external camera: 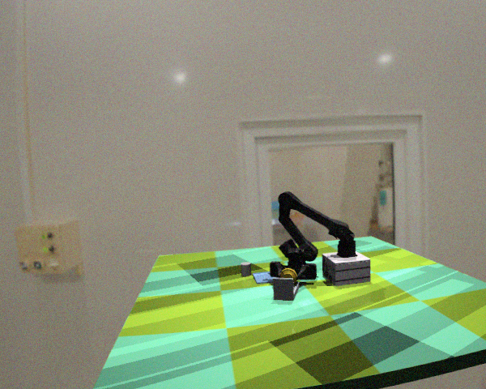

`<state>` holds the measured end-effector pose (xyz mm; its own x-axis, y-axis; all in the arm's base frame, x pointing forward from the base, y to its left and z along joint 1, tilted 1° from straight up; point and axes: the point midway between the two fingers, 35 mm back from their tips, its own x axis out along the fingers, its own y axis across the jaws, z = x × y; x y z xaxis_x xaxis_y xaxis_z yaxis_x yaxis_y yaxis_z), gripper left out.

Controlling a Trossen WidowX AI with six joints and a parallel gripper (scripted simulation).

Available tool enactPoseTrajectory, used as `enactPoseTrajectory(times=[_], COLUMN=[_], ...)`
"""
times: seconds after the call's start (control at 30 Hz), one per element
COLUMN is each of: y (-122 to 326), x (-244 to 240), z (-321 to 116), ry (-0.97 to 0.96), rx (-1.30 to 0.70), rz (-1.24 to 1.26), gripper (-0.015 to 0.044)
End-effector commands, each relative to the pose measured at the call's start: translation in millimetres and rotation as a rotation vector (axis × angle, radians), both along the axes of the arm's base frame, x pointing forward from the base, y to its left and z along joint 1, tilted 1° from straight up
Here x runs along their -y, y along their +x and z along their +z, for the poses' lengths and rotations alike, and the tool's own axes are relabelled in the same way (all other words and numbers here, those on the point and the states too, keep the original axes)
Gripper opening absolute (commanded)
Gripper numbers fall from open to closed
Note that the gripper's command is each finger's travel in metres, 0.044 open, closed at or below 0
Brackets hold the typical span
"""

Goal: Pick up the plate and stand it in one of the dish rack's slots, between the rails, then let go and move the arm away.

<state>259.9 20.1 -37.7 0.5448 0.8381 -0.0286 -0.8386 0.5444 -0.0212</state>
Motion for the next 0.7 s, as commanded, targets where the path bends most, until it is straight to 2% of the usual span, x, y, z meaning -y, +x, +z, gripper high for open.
enactPoseTrajectory(times=[0.0,0.17,0.43,0.67], y=[0,0,1,10], x=[0,0,0,4], z=[0,0,3,50], ry=[0.0,0.0,0.001,0.009], rx=[0.0,0.0,0.0,0.004], rz=[0.0,0.0,0.001,0.014], gripper=[0.0263,0.0394,0.04,0.04])
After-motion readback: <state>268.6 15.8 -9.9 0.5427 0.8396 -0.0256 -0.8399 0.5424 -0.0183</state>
